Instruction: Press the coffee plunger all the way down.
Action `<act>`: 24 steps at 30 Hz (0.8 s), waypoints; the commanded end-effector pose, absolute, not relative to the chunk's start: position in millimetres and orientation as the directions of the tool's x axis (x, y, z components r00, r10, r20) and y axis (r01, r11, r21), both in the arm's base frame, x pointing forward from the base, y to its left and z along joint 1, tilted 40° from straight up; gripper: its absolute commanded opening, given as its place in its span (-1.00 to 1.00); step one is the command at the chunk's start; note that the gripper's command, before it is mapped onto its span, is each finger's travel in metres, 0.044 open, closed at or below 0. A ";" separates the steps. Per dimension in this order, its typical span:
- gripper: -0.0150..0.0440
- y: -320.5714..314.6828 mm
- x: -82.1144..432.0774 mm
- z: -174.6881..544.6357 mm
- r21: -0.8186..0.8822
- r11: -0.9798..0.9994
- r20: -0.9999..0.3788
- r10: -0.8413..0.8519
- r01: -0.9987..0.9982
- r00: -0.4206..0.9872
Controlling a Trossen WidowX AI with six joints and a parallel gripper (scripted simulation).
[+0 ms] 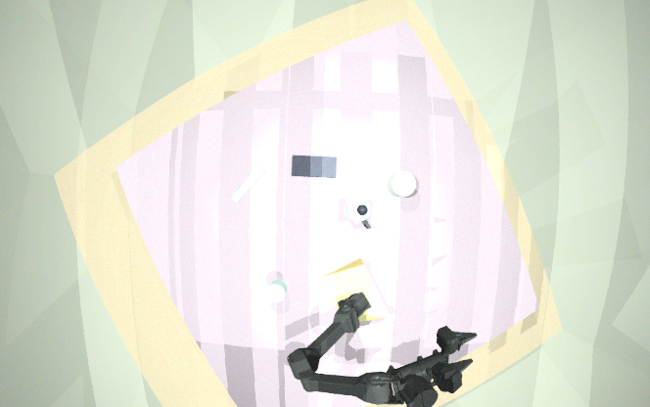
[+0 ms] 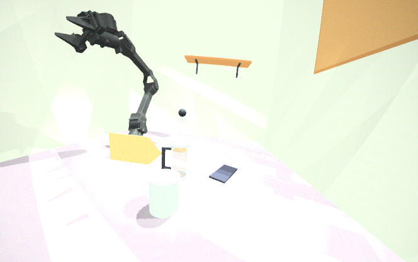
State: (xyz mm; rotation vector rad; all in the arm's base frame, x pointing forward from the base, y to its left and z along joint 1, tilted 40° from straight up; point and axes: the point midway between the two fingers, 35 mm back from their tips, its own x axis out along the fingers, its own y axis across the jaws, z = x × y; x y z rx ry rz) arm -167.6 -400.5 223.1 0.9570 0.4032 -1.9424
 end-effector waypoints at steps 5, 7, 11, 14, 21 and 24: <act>1.00 -404.3 -35.5 184.8 0.227 -0.084 -0.800 -0.584 0.970 0.137; 1.00 -397.8 -1.8 177.4 0.270 0.036 -0.797 -0.552 0.962 0.245; 1.00 -376.0 62.2 165.2 0.362 0.261 -0.773 -0.453 0.895 0.444; 1.00 -352.7 105.9 158.5 0.431 0.408 -0.739 -0.351 0.805 0.574; 1.00 -283.8 189.3 150.1 0.578 0.643 -0.614 -0.063 0.503 0.787; 1.00 -276.3 197.0 148.1 0.590 0.657 -0.599 -0.034 0.470 0.800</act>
